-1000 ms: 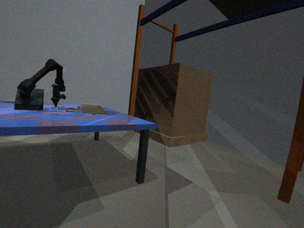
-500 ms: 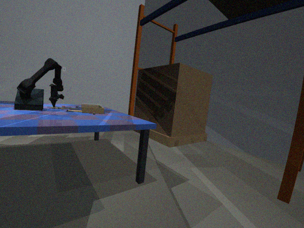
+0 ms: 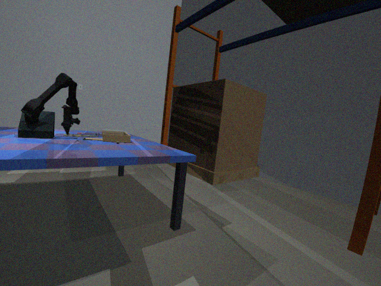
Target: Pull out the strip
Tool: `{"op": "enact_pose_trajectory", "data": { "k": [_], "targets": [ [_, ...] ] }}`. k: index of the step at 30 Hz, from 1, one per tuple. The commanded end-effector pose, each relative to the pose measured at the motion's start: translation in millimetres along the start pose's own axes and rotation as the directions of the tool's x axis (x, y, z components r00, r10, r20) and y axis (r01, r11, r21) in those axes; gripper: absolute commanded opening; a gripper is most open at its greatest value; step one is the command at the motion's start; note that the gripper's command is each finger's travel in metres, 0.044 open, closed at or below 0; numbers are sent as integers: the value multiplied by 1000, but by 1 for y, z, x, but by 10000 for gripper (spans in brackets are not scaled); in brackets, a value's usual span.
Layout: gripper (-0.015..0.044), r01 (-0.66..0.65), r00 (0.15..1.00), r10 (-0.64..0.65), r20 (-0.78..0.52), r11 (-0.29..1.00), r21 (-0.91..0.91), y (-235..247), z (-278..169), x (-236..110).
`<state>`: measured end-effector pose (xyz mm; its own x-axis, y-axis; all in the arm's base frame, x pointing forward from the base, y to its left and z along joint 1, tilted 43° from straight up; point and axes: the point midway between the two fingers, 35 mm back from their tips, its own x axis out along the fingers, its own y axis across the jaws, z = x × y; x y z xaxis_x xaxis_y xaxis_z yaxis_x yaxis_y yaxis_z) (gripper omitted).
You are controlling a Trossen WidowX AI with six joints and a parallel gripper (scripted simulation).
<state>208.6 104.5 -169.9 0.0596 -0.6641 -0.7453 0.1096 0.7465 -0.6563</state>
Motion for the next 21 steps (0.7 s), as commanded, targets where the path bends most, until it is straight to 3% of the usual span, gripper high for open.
{"op": "enact_pose_trajectory", "data": {
  "k": [1,12,17,21],
  "targets": [
    [0,11,1000,-11,-24,1000,-8,-4,-8,4],
    [0,11,1000,-11,-24,1000,-8,-4,-8,4],
    [0,8,1000,-8,-23,1000,-8,1,2,-40],
    [0,9,1000,-9,-25,1000,-8,1,2,-43]
  ]
}}
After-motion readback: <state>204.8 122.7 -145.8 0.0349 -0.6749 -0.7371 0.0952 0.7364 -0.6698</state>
